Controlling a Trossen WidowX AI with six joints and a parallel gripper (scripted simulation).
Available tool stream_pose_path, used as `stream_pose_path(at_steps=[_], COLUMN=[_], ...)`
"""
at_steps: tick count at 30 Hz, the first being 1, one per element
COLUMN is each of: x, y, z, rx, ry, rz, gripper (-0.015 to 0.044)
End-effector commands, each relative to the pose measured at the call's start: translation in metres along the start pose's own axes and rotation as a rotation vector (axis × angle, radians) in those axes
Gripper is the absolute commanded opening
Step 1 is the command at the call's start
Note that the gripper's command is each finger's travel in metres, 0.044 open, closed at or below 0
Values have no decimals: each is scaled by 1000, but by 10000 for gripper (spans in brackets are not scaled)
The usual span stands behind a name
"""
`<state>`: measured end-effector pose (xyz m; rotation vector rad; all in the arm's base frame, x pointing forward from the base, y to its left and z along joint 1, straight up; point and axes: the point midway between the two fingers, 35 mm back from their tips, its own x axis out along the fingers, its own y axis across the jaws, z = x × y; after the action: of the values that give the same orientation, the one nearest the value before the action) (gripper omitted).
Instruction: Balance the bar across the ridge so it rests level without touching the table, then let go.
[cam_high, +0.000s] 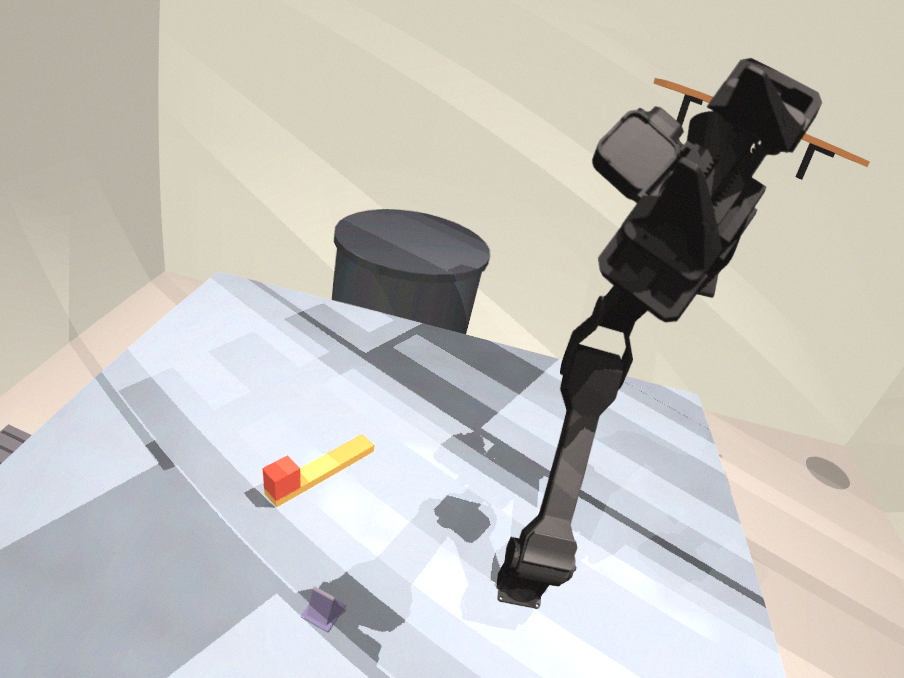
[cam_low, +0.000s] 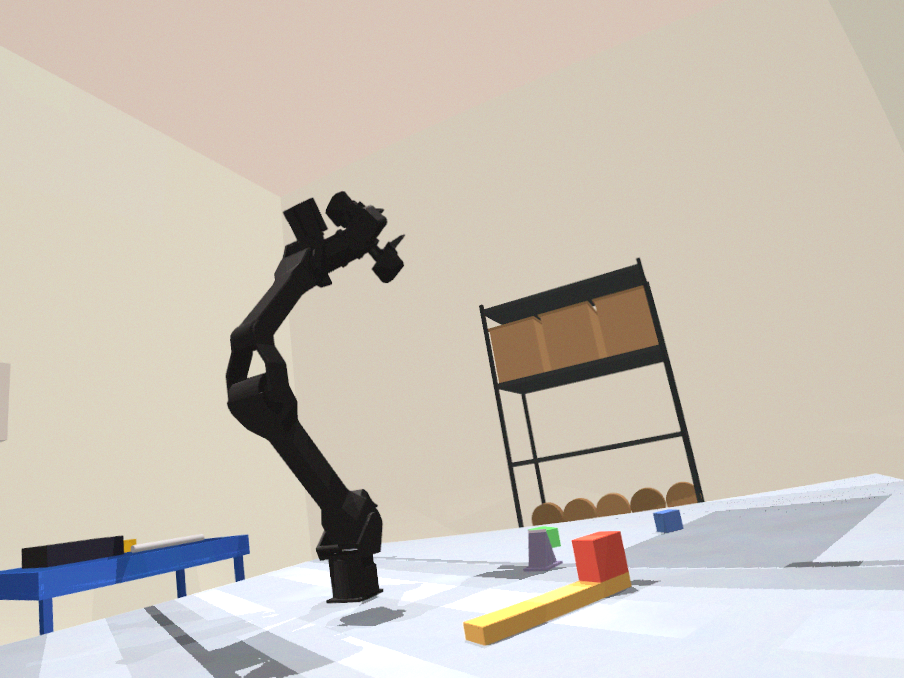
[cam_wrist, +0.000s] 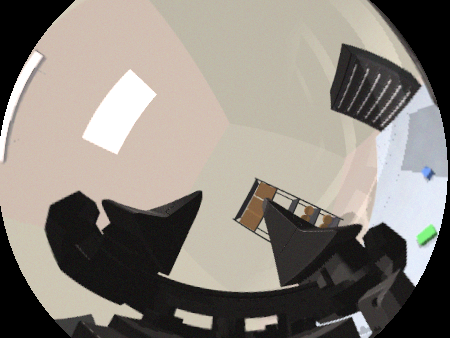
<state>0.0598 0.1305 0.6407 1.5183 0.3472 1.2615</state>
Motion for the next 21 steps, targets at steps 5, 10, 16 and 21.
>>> stream_pose_path(at_steps=[5,10,16,21], x=[21,33,46,54], y=[-32,-56,-86,-112], z=[-5,-4,2,11], rx=[-59,-96,-134,-158], ry=[-30,-58,-97,-134], rz=[-111,-191,-290,-374], gripper=[315,315,315,315])
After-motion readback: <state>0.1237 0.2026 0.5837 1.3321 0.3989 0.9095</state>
